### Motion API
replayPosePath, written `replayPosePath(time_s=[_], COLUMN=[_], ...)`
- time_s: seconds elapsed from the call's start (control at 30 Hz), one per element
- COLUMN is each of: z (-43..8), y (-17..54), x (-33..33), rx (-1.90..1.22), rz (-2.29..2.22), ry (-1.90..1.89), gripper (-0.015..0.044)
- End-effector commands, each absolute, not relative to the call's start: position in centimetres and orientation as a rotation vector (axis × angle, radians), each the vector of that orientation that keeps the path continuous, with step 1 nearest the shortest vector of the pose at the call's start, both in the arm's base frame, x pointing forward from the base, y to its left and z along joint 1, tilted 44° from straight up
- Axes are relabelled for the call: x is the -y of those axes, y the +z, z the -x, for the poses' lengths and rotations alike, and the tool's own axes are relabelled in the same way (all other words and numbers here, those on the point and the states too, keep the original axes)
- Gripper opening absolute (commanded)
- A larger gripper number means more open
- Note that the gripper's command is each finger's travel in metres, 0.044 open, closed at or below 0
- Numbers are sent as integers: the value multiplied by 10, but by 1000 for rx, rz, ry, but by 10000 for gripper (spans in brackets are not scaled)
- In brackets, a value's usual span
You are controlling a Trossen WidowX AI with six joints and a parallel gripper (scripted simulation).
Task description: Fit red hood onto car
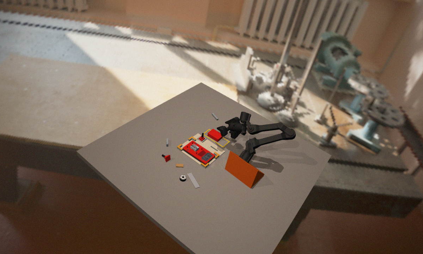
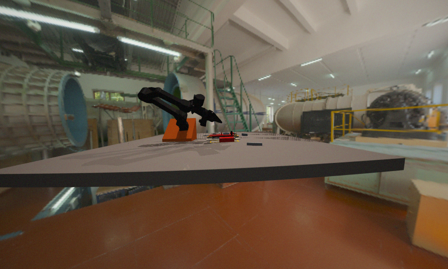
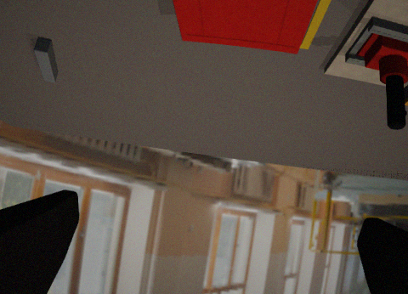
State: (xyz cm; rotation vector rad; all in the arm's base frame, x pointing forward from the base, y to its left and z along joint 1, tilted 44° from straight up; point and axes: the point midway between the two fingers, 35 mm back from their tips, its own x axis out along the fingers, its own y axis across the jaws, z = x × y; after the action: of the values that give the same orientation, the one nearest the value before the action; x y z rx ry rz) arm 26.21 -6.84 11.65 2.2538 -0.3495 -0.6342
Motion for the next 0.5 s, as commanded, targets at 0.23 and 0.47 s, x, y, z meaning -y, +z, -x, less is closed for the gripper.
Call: replayPosePath(time_s=[0.23, 0.47], z=[-263, -281], y=[117, 109], x=[68, 75], rx=[338, 37], rz=[-2237, -1647], ry=[-639, -899], gripper=[309, 440])
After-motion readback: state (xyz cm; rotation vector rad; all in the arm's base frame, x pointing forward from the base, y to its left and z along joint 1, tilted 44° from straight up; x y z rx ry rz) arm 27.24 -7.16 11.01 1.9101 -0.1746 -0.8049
